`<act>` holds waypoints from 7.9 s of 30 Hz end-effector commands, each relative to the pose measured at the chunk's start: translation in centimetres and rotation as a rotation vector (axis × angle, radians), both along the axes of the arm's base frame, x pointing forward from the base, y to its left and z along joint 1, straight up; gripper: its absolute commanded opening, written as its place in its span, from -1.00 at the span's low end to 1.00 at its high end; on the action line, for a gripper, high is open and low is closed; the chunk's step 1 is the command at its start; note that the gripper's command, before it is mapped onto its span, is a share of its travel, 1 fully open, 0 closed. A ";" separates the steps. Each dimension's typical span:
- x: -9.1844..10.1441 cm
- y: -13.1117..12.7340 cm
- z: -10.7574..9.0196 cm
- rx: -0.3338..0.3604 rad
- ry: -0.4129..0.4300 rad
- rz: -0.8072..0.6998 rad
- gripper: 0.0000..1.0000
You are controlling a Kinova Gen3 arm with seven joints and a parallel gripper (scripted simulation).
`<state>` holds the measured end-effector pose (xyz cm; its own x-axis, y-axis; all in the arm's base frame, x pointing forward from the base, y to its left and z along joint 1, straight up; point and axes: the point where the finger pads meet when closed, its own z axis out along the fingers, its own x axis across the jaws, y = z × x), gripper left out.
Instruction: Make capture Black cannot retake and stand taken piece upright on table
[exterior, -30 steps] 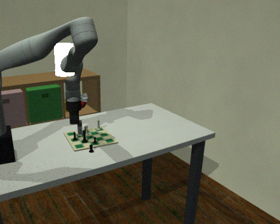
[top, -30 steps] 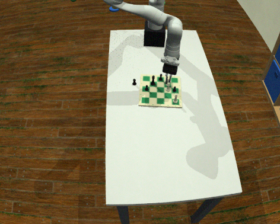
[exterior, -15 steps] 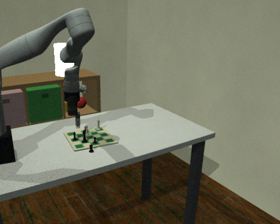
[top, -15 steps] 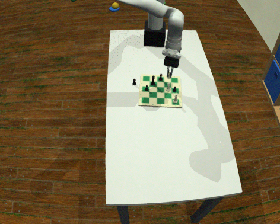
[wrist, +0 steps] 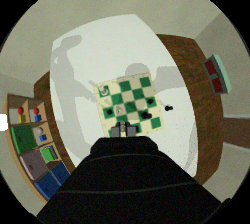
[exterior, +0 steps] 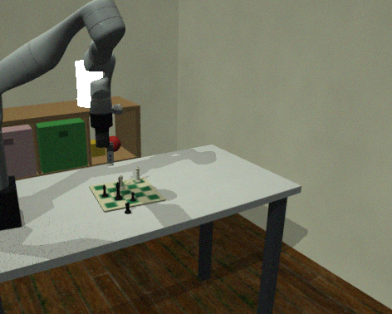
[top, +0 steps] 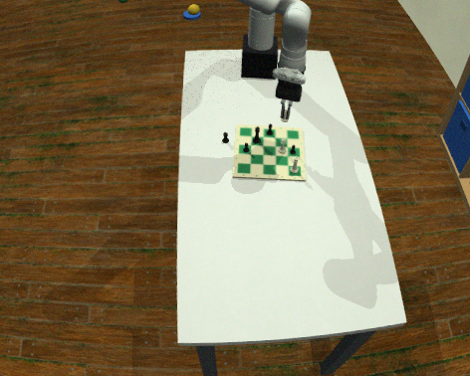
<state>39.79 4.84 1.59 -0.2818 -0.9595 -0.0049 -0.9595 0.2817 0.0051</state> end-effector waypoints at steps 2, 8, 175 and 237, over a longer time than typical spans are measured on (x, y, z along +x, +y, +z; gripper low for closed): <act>0.1 -0.1 0.2 -0.002 -0.004 -0.002 -1.00; -0.1 0.2 0.2 -0.002 -0.004 0.014 -1.00; -3.3 4.0 -9.8 -0.001 -0.005 0.216 0.16; -3.3 4.0 -0.8 -0.001 -0.005 0.216 1.00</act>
